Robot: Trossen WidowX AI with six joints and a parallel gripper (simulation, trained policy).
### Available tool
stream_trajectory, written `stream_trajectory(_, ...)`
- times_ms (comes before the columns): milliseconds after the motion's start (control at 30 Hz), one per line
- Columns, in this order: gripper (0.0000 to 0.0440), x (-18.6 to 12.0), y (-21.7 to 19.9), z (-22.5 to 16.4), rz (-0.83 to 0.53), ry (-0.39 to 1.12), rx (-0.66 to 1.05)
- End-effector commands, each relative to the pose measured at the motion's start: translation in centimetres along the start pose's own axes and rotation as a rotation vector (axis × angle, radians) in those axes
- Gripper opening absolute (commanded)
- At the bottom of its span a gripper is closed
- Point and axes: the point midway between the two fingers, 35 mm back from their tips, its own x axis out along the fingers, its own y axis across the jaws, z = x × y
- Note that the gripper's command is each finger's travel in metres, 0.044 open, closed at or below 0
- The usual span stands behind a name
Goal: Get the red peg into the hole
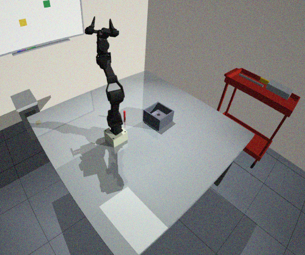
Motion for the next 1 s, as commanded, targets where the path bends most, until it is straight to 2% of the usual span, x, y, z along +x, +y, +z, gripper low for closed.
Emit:
stream_trajectory(0,0.044,-0.8,-2.4,-4.3,-0.065,0.13,-0.02)
stream_trajectory(433,0.044,-6.0,-10.8,-14.7,-0.312,0.511,-0.07)
stream_trajectory(967,0.044,-17.4,-19.8,-22.1,-0.685,0.931,-0.071)
